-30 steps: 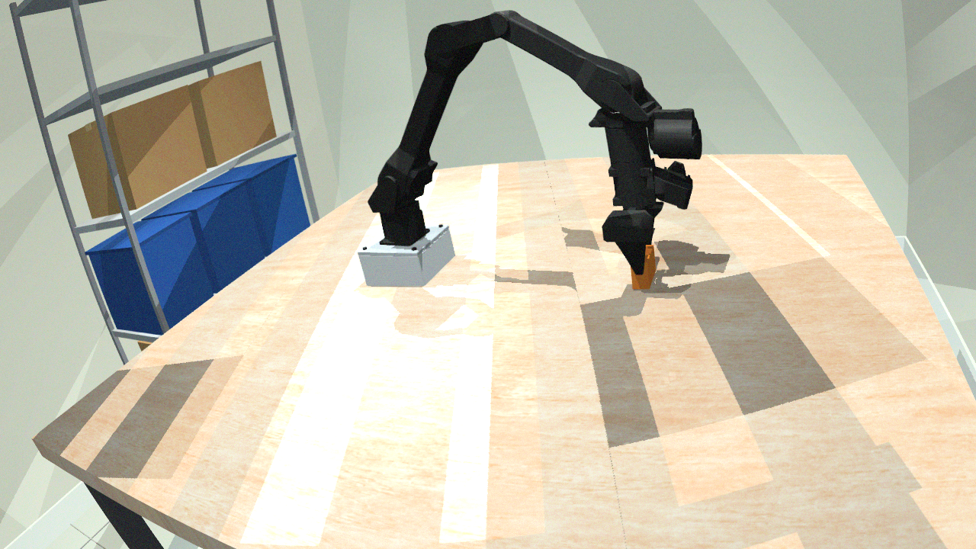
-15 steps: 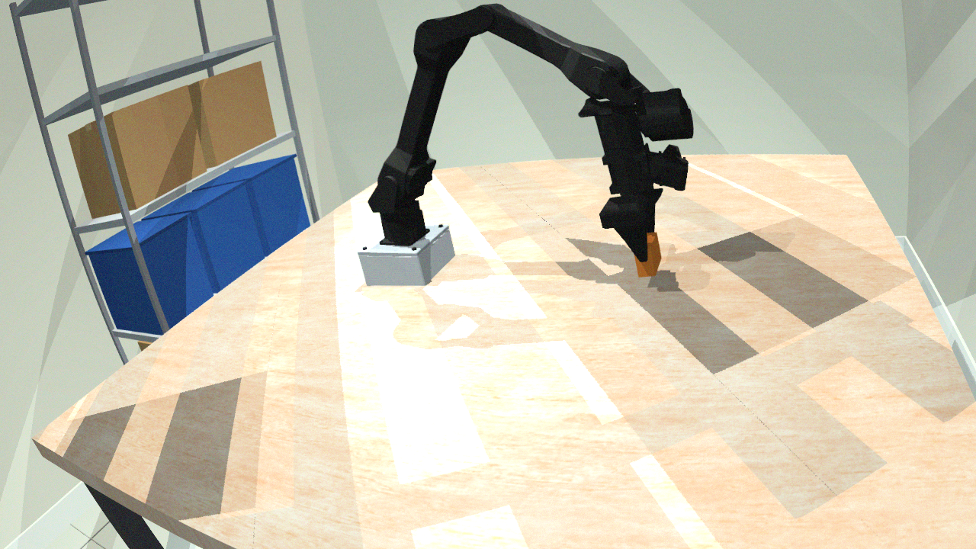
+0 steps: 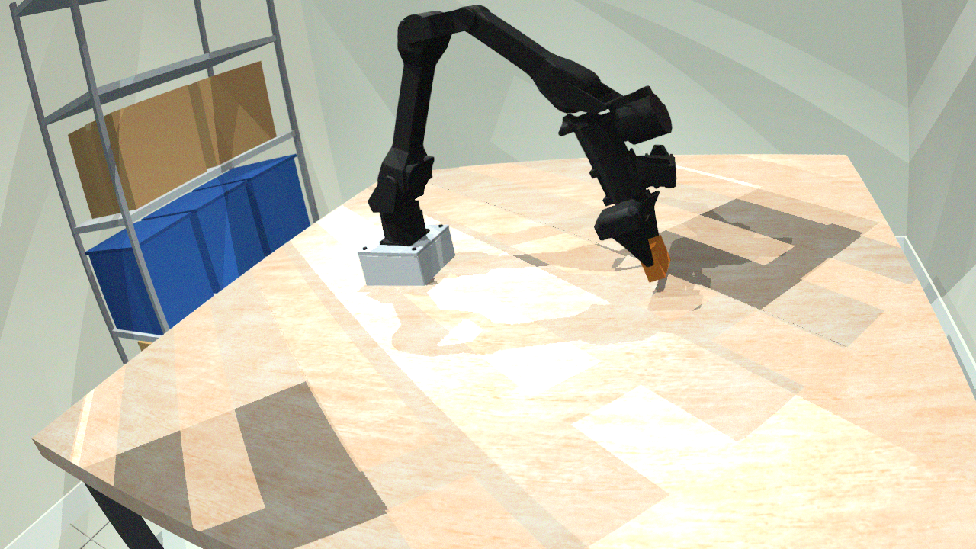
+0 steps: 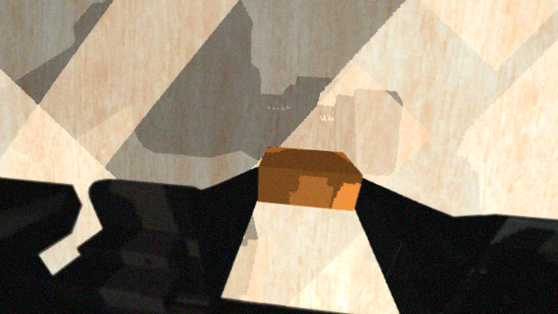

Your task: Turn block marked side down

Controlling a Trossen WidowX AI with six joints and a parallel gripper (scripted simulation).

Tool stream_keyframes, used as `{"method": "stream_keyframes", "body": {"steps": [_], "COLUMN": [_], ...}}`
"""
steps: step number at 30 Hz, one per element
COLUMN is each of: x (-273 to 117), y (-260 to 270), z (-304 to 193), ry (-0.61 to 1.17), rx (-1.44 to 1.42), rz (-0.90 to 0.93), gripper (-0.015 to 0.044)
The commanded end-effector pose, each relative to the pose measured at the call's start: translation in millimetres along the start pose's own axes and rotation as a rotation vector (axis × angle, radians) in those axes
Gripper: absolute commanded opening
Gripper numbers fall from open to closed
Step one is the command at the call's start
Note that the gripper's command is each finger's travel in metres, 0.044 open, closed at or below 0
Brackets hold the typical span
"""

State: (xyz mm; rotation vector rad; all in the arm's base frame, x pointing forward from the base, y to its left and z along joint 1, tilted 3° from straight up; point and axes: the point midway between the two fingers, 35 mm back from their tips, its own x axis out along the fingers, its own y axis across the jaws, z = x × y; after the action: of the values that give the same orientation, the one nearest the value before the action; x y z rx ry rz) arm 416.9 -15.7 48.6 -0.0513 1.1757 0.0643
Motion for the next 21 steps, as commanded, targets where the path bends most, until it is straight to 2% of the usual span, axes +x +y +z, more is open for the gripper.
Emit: {"method": "stream_keyframes", "body": {"steps": [1, 16, 21], "x": [0.3, -3.4, -3.8], "y": [0.4, 1.4, 1.5], "z": [-1.3, -10.0, -11.1], "ry": [-0.051, -0.264, -0.288], "rx": [0.000, -0.006, -0.007], "rz": [0.005, 0.003, 0.003], "gripper": [0.0000, 0.0000, 0.0000]}}
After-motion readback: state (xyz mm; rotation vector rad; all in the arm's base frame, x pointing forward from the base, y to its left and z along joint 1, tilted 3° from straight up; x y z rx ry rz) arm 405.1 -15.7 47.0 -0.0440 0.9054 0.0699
